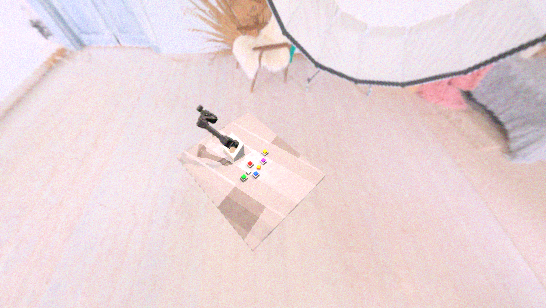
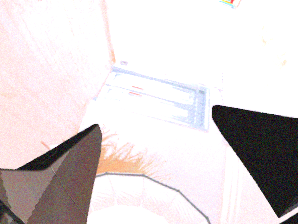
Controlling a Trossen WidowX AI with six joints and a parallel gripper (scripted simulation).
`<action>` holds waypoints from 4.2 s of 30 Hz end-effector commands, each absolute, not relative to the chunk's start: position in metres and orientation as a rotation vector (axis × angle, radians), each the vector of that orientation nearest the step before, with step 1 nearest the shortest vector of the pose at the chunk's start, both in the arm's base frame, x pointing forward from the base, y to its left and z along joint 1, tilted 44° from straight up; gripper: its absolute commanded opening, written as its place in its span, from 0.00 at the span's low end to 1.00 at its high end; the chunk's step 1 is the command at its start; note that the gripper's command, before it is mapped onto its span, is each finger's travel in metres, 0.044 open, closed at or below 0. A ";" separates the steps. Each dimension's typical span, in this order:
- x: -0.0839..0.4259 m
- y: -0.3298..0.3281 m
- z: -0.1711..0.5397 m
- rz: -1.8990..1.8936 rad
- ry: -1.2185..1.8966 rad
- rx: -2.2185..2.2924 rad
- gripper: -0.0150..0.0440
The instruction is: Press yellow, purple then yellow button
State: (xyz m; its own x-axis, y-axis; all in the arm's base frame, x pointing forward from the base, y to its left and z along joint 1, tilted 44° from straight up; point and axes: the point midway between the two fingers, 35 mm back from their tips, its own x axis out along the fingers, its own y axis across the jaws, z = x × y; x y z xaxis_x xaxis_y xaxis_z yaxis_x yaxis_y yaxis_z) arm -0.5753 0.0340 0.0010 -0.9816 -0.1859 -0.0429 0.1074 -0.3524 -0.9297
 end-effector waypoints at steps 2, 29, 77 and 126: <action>-0.574 0.055 -0.005 -2.497 1.628 -0.024 0.93; -0.179 0.436 -0.157 -3.349 -1.122 2.076 0.93; 0.202 0.105 -0.160 1.695 -3.996 1.402 0.29; 0.202 0.105 -0.160 1.695 -3.996 1.402 0.29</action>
State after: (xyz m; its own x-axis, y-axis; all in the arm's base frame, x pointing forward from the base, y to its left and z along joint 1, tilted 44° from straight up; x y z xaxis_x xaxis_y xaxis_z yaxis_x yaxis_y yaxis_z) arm 0.1989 0.0941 -0.1683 -0.0512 -0.6869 -0.7250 0.0488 0.7233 -0.6888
